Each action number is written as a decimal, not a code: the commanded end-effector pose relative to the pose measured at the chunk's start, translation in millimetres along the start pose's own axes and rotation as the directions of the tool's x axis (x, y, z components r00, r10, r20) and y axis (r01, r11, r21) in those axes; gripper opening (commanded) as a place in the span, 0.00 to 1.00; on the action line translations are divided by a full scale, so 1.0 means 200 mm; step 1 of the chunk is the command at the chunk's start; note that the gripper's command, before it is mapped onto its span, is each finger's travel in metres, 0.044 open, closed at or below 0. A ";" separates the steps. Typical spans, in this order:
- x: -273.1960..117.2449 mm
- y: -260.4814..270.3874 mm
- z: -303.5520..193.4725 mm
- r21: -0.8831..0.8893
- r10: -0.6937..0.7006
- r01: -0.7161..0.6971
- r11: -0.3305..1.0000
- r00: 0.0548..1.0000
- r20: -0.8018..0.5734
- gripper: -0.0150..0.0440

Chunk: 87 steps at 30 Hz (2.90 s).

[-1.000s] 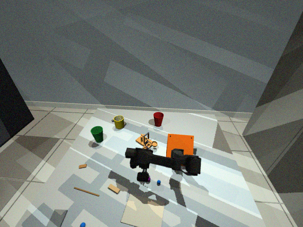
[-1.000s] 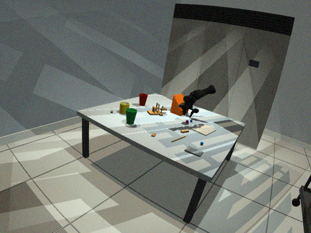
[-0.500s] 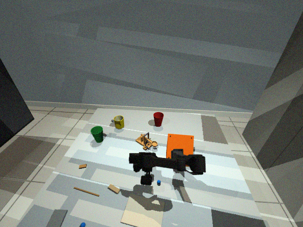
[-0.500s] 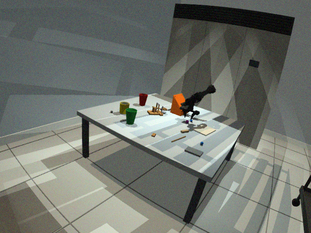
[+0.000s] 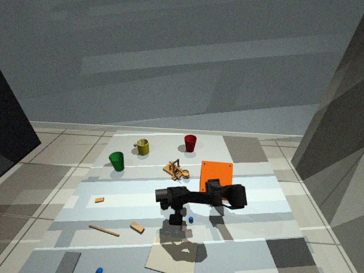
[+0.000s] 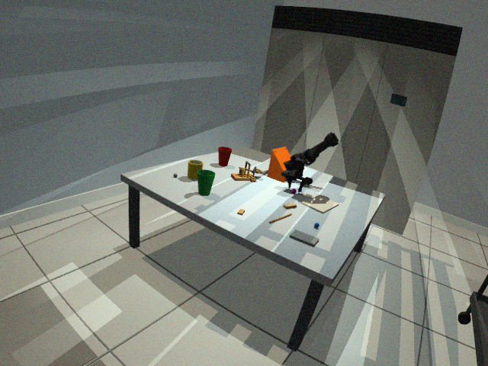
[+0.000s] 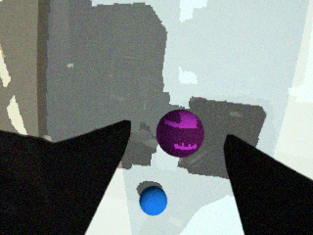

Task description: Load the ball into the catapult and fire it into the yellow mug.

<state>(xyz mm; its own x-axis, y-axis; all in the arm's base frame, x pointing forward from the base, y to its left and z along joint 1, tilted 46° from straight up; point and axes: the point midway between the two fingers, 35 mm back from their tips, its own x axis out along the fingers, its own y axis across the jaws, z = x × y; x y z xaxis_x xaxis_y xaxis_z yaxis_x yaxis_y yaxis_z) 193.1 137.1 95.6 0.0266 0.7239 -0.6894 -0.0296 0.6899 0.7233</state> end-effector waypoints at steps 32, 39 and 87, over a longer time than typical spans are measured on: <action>-0.12 -0.03 0.04 0.007 -0.028 0.028 1.000 1.000 -0.002 0.25; -0.28 -0.03 0.06 0.008 -0.032 0.032 0.999 0.999 -0.004 0.25; -0.56 -0.75 0.20 0.345 -0.019 0.066 0.936 0.990 -0.139 0.25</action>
<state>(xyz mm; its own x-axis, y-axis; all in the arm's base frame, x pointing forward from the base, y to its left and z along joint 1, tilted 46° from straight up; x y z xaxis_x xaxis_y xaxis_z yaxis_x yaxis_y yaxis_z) 232.8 -38.9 75.6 -0.1013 0.7061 -0.7009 0.3035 0.6928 0.6541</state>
